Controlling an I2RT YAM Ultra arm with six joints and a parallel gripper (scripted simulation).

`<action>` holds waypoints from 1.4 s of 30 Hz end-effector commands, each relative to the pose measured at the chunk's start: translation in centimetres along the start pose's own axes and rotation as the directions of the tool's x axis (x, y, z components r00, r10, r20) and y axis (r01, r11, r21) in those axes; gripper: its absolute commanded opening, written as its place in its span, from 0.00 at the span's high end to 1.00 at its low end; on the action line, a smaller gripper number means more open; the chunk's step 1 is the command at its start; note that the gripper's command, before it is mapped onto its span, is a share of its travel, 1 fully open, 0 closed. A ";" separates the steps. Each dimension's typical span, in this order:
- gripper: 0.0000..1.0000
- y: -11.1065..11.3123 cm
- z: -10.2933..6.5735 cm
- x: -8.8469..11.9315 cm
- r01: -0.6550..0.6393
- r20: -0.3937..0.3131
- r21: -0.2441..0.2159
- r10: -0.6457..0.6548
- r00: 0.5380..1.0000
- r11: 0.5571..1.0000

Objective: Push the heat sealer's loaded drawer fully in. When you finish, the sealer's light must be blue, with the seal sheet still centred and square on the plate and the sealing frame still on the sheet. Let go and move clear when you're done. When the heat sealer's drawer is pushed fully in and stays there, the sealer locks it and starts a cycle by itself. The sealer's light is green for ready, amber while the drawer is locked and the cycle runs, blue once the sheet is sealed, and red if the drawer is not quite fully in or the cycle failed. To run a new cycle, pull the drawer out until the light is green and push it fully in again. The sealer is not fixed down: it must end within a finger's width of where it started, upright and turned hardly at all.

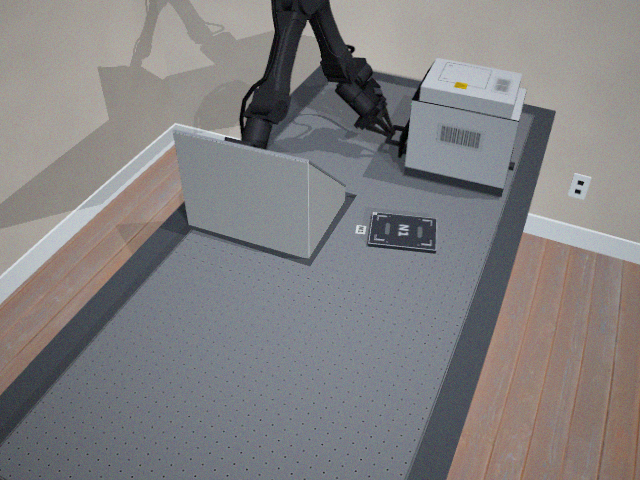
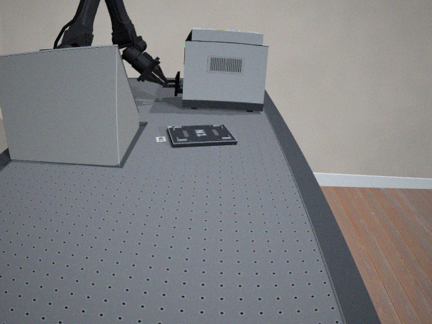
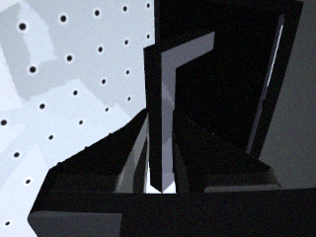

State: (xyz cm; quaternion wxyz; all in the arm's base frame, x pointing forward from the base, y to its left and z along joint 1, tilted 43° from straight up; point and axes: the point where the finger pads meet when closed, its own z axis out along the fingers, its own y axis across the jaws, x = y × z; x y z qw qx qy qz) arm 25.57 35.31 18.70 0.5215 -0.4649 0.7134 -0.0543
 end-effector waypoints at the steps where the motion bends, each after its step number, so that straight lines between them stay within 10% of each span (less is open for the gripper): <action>1: 1.00 -0.9 0.9 -0.5 -0.008 0.002 0.010 0.008 1.000 1.000; 42: 1.00 -0.7 1.0 0.7 0.006 -0.030 0.010 -0.005 1.000 1.000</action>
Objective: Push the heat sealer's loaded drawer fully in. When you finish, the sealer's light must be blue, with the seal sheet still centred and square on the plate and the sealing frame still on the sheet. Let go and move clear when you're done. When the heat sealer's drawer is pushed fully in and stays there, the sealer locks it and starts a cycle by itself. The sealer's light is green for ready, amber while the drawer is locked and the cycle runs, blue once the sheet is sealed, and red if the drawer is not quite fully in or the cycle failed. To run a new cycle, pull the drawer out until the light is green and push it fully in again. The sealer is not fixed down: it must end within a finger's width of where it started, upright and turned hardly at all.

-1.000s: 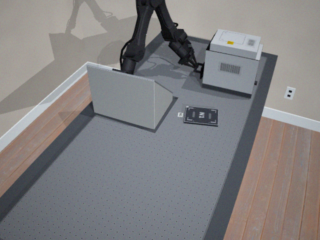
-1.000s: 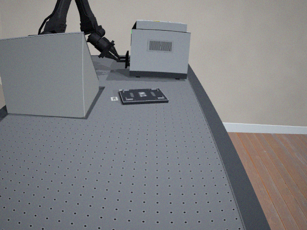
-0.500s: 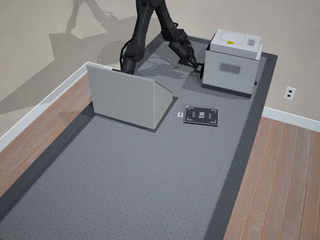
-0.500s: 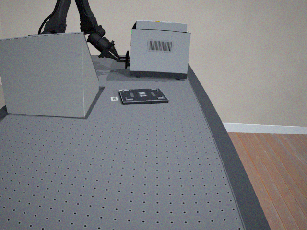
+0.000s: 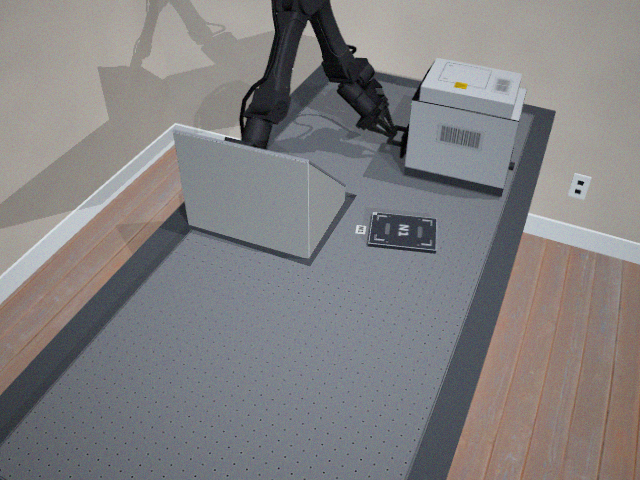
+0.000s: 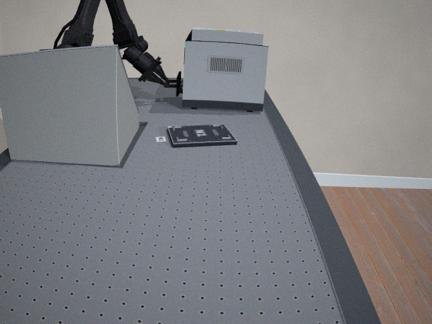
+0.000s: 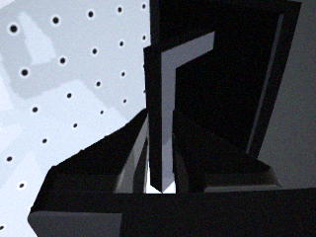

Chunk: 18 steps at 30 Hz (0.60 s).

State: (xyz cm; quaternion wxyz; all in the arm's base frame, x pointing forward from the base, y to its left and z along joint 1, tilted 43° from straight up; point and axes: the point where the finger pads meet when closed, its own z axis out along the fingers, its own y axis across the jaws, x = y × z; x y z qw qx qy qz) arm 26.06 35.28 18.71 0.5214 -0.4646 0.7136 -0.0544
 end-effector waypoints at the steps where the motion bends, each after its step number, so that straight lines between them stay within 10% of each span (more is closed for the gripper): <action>1: 1.00 -0.4 0.6 0.7 0.006 -0.030 0.010 -0.006 1.000 1.000; 18: 1.00 -0.9 0.8 -0.1 -0.002 -0.014 0.013 0.002 1.000 1.000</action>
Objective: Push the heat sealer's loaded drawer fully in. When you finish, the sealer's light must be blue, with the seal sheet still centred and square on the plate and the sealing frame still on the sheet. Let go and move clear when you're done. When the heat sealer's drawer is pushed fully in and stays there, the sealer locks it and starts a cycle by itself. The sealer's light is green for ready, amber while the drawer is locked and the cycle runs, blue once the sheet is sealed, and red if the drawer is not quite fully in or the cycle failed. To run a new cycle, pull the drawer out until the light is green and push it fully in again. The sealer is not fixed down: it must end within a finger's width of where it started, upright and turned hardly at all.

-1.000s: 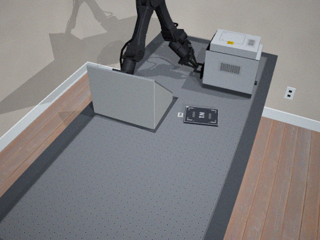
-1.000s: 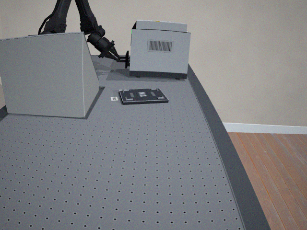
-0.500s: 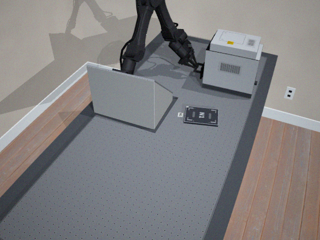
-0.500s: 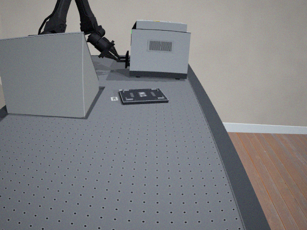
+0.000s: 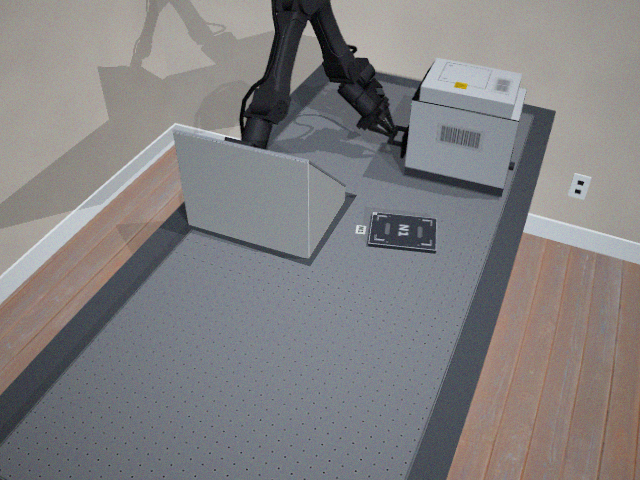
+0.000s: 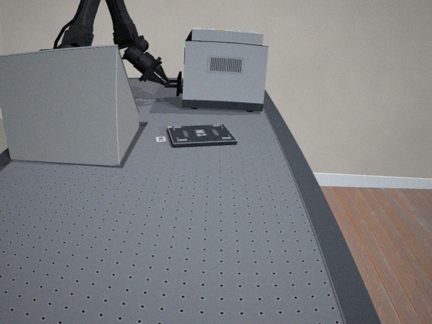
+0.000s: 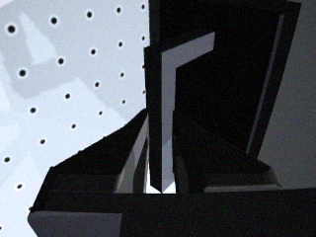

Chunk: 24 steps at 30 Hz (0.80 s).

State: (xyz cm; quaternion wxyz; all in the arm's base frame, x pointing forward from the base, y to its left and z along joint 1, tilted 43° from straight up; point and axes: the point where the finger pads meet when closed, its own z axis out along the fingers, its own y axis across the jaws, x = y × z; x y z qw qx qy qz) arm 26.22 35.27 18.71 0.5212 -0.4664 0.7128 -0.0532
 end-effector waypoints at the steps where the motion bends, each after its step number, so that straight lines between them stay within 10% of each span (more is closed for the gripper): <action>1: 1.00 -0.8 0.7 -0.1 -0.004 -0.016 0.017 0.004 1.000 1.000; 24: 1.00 -1.0 1.1 0.0 -0.002 -0.017 0.010 0.002 1.000 1.000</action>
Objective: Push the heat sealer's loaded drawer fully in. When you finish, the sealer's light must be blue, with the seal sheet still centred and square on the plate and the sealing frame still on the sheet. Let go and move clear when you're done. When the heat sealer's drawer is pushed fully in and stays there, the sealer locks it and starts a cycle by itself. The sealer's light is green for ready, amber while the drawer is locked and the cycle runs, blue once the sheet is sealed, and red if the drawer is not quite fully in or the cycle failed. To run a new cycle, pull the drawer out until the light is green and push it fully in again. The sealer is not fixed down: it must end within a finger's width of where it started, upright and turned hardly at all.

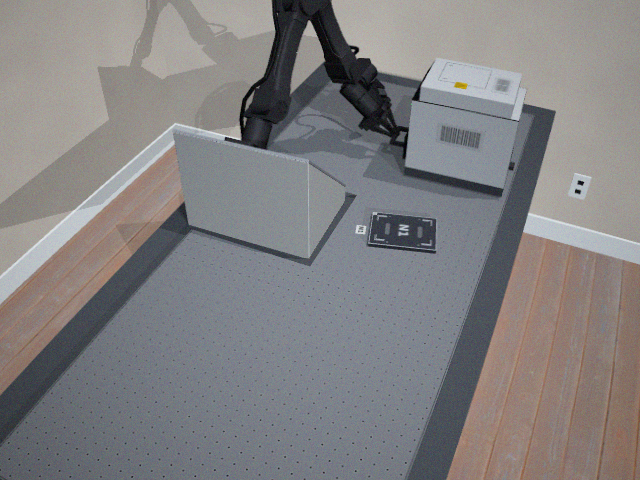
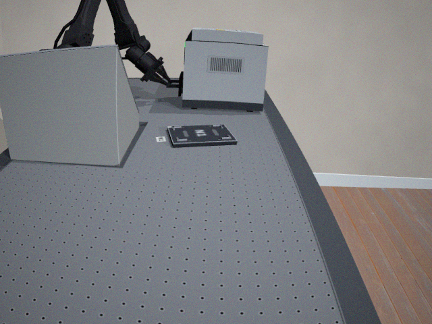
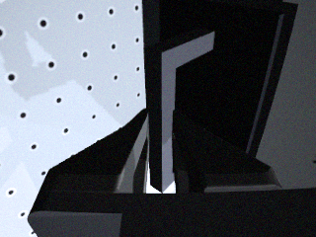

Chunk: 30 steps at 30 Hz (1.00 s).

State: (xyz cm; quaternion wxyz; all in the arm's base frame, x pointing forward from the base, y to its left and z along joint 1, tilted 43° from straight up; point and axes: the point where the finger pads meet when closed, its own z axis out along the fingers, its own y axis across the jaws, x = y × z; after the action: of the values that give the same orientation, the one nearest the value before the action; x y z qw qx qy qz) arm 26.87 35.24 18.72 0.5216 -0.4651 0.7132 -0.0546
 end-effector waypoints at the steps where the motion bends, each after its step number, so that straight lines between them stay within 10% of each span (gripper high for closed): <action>1: 1.00 -0.6 0.6 0.0 -0.002 -0.015 0.007 0.002 1.000 1.000; 30: 1.00 -0.9 1.1 0.6 0.003 -0.027 0.009 -0.002 1.000 1.000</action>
State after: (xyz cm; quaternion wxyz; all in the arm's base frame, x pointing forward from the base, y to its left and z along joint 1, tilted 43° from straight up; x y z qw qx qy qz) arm 27.51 35.20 18.73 0.5213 -0.4651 0.7134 -0.0548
